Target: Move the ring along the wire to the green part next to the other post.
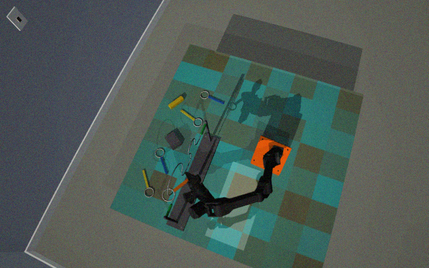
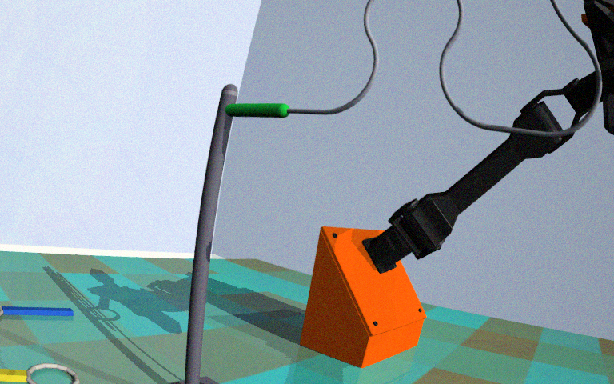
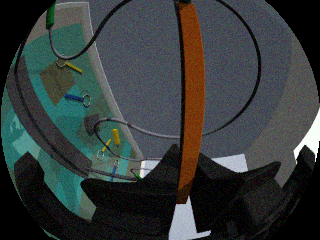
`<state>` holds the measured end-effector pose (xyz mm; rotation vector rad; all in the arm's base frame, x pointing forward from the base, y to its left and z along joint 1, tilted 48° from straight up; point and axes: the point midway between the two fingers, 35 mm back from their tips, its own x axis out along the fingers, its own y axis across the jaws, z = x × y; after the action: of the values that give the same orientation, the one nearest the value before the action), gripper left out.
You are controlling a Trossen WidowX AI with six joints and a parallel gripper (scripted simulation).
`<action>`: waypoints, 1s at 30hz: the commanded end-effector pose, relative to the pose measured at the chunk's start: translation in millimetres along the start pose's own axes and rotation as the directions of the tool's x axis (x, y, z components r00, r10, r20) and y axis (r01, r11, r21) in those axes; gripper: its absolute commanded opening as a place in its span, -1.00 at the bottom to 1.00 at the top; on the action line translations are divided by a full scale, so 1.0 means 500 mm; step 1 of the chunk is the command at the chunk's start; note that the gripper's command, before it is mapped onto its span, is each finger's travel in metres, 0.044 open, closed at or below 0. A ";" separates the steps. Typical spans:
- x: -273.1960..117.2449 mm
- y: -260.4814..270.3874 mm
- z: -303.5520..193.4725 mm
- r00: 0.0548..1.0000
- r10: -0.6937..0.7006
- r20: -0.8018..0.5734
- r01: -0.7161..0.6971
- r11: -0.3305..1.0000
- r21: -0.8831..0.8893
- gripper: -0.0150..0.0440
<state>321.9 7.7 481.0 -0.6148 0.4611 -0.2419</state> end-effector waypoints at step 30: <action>0.002 0.027 0.007 0.974 0.220 0.059 -0.227 0.910 0.348 -1.00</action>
<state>326.2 19.0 474.3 -0.2466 0.4570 -0.1062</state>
